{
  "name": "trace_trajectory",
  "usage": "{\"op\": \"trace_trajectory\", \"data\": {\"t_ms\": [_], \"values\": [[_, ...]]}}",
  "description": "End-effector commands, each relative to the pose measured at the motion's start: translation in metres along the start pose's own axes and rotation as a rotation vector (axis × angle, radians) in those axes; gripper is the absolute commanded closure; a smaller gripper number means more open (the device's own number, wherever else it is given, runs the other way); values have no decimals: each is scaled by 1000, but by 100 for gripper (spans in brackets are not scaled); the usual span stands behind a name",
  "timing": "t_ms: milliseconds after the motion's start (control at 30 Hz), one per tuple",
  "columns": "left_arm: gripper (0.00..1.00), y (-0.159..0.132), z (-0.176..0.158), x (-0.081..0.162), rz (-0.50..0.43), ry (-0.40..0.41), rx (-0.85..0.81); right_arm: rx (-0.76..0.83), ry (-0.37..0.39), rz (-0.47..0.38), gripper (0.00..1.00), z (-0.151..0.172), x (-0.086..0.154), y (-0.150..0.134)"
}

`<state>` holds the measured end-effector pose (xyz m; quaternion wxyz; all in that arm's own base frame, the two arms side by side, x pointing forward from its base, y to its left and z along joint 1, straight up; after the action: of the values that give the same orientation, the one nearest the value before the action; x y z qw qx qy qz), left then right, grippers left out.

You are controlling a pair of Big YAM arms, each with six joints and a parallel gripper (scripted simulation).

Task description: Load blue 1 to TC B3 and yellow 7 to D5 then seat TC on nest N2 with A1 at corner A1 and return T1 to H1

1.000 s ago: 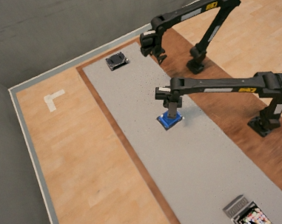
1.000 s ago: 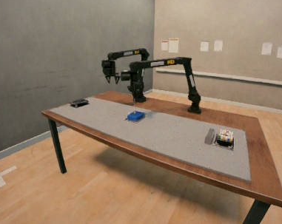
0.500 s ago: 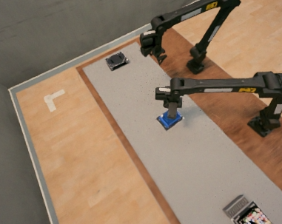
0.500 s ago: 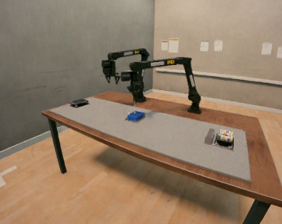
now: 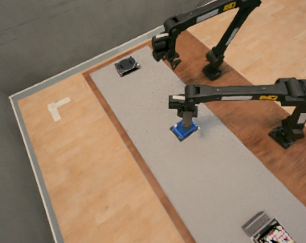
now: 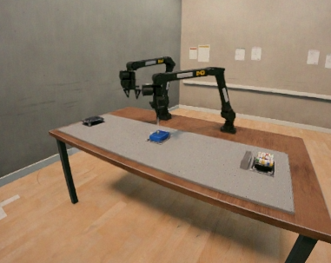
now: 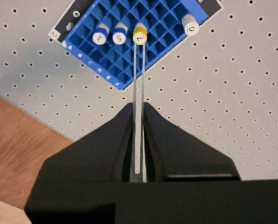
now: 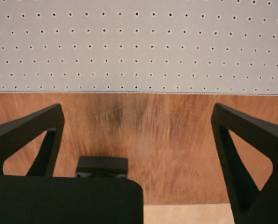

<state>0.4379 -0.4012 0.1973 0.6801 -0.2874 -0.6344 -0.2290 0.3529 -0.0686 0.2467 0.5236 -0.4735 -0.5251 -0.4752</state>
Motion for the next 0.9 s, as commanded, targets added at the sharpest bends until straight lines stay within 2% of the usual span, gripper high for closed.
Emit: {"op": "trace_trajectory", "data": {"t_ms": [0,867], "values": [[93,7,1,8,2,-27,15,-13,-10,-31,0,-1,12,7],[93,7,1,-1,2,-19,16,-13,-10,-31,0,-1,12,7]]}}
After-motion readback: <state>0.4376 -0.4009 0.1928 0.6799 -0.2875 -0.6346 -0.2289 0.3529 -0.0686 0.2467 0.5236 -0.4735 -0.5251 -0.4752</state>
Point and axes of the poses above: on each arm, the point where the finger pads meet when closed, its own x axis back along the fingers, its own z axis across the jaws, y = z × x, the point moved 3 cm from there along x, back along the fingers, and after that the axes turned 3 degrees about x, right-handed, at the moved point
